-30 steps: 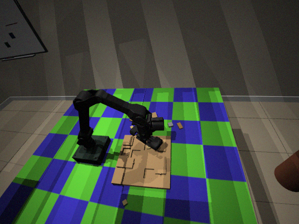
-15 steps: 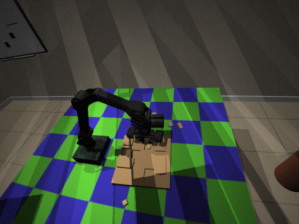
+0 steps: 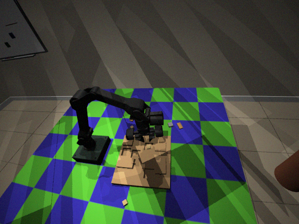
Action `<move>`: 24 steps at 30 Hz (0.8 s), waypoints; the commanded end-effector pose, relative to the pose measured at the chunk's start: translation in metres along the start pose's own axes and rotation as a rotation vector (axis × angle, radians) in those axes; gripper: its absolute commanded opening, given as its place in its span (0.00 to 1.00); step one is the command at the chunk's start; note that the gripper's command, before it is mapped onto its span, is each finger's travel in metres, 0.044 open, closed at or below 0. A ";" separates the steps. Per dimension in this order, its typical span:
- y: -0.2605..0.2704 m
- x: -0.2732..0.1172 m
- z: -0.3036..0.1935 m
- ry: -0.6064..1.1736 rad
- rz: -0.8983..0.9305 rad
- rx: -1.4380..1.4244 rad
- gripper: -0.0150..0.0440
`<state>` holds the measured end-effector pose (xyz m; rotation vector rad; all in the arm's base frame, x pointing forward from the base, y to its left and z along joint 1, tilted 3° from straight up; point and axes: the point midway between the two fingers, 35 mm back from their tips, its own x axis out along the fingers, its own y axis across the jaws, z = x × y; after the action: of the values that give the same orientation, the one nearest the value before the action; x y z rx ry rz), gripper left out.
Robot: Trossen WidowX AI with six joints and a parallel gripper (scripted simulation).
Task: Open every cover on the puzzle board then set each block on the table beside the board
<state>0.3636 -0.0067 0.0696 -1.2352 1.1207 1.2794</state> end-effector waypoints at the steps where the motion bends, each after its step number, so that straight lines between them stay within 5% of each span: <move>1: -0.001 -0.002 0.000 -0.002 -0.006 0.023 0.50; 24: -0.001 0.001 0.000 -0.003 -0.006 0.367 0.50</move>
<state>0.3649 -0.0067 0.0693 -0.9894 1.2694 1.0393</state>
